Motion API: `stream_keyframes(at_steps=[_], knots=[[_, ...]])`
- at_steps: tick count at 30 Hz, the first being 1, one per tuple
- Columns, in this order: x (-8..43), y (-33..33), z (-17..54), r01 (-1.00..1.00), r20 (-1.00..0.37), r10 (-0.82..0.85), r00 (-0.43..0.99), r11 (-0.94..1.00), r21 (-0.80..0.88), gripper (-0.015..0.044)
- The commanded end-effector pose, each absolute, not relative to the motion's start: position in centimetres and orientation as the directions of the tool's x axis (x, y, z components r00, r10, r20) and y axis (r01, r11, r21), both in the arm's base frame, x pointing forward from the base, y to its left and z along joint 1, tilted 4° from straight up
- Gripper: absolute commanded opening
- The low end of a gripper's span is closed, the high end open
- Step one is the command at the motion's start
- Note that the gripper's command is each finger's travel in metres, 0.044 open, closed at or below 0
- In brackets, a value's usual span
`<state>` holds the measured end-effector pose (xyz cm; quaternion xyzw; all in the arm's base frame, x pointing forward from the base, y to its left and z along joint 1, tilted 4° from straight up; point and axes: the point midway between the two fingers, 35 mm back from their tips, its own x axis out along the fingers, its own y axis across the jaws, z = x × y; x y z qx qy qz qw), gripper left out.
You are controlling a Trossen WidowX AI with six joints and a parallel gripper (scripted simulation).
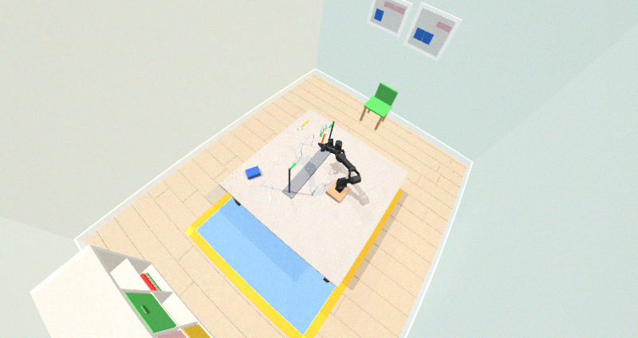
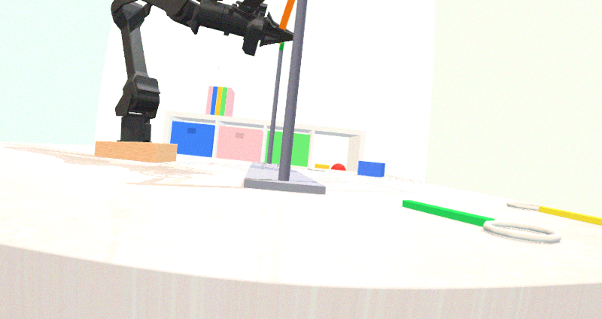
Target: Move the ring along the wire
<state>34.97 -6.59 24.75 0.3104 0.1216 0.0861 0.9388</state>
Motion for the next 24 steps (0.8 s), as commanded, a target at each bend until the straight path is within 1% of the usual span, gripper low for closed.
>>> stream_keyframes(at_steps=[1,14,18,24], knots=[[34.0,-5.5,26.1,-0.077,-0.208,0.288,0.935,0.737,0.672,-0.0150],[31.4,-3.7,30.3,-0.030,-0.263,0.476,0.839,0.524,0.851,-0.0150],[30.8,-3.4,31.6,-0.015,-0.257,0.535,0.805,0.452,0.892,-0.0150],[30.5,-2.8,33.9,0.011,-0.205,0.581,0.787,0.318,0.948,-0.0150]])
